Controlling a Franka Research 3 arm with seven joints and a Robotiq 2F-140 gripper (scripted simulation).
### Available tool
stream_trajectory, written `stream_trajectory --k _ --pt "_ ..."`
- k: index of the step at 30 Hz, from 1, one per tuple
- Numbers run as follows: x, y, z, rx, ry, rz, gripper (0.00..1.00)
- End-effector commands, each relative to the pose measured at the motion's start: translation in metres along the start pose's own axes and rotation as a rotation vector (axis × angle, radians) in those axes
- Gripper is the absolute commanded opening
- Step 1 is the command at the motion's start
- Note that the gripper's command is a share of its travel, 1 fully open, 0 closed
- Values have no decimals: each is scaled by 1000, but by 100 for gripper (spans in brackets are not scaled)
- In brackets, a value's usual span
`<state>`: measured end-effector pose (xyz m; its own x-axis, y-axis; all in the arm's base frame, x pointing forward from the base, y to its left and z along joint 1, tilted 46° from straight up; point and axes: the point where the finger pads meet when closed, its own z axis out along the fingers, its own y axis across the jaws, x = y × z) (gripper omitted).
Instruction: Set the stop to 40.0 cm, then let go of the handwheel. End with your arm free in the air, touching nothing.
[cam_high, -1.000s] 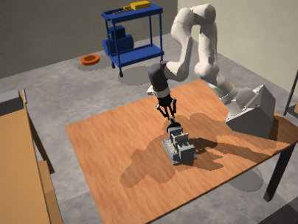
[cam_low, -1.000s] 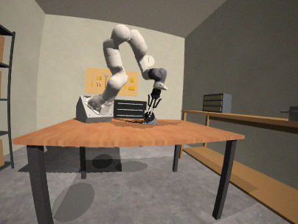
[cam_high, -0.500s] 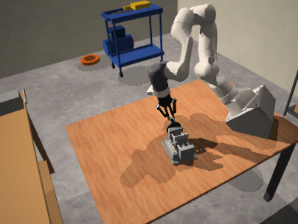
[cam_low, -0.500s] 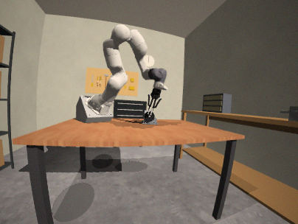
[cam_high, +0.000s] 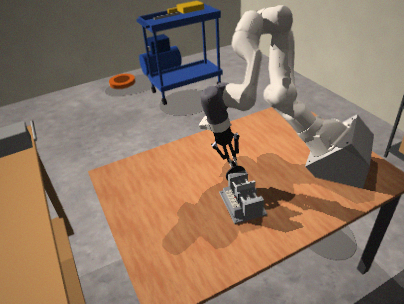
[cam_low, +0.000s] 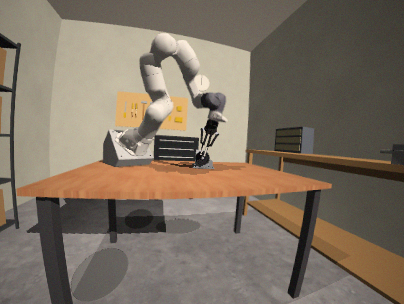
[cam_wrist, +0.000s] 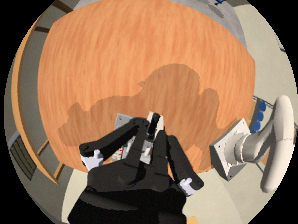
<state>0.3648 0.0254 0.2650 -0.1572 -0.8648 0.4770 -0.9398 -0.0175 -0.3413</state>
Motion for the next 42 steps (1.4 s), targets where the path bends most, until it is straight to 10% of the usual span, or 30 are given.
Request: stream_trajectory --k 1,35,36,42 --pt "0 5 2 -13 0 1 4" --pt "0 5 2 -13 0 1 4" --pt "0 5 2 -13 0 1 33" --pt "0 5 2 -13 0 1 33"
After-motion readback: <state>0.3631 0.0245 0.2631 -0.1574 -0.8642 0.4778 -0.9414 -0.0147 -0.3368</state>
